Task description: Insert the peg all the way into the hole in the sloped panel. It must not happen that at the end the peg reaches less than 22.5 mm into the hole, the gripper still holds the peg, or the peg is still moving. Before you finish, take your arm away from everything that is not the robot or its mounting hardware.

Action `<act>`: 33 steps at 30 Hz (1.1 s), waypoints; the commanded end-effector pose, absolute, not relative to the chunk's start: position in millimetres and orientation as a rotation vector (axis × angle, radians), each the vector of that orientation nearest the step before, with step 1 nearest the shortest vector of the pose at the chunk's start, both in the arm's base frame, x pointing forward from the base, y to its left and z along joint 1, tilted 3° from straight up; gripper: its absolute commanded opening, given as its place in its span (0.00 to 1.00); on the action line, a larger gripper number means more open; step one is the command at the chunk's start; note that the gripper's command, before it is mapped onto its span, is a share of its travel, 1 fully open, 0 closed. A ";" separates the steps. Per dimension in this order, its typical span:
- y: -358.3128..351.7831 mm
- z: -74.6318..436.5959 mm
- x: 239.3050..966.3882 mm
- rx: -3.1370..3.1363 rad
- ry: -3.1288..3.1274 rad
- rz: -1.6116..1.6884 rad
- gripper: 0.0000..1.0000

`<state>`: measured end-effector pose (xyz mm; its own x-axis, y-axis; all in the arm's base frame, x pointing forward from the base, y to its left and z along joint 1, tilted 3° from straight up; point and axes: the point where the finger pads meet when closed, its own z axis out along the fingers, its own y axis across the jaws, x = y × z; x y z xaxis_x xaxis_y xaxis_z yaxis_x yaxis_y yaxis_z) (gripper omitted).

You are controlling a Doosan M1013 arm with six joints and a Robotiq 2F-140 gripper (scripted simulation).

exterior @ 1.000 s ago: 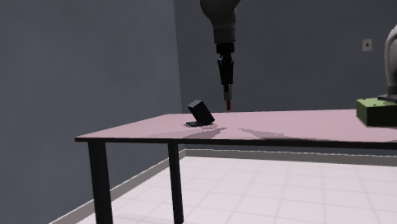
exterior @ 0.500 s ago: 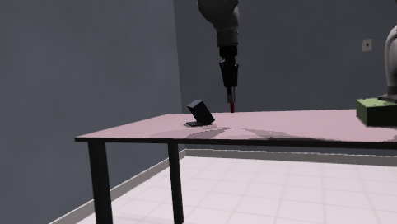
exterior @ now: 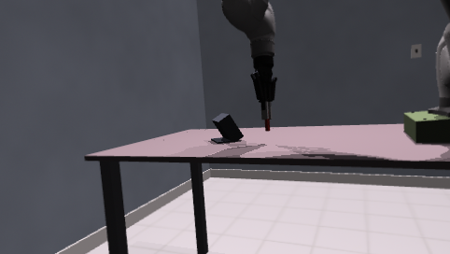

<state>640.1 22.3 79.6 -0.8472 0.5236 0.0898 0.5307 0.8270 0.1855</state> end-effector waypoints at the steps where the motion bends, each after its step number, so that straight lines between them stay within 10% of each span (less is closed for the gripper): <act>1: 22.5 77.4 637.5 -0.923 -2.932 -0.360 0.00; 33: 18.5 68.7 629.4 -1.457 -2.531 -0.703 0.00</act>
<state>629.1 19.2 68.6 -0.5494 0.7707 0.3228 0.8297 0.4575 0.3199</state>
